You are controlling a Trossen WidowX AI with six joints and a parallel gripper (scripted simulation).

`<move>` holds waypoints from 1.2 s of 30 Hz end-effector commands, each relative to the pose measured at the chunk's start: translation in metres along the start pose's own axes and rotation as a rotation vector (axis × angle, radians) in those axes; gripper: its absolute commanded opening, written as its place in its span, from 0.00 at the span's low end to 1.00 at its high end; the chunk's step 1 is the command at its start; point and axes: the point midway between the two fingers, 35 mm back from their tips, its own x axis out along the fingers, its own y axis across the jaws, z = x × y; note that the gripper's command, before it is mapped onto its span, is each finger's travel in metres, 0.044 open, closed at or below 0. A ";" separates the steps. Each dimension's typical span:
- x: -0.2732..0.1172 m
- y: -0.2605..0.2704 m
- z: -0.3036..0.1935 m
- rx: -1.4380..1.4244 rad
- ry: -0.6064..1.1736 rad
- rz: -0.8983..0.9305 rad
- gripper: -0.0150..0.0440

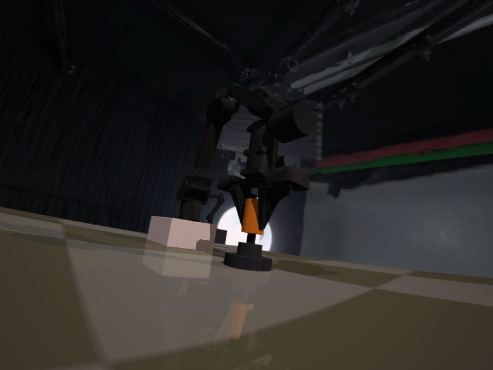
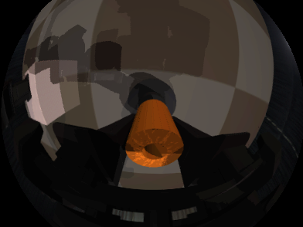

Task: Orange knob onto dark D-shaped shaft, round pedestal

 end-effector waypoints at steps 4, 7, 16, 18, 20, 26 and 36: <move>0.001 -0.001 0.000 -0.004 0.000 -0.004 0.25; 0.001 0.000 0.000 -0.004 0.000 -0.004 0.25; -0.003 0.001 0.000 -0.004 0.000 -0.004 0.25; -0.004 0.002 0.000 -0.004 0.000 -0.004 0.25; -0.005 0.002 0.000 -0.030 0.000 -0.004 0.25; -0.006 0.005 0.001 -0.214 0.001 -0.004 0.25; -0.004 0.004 0.001 -0.214 0.001 -0.004 0.25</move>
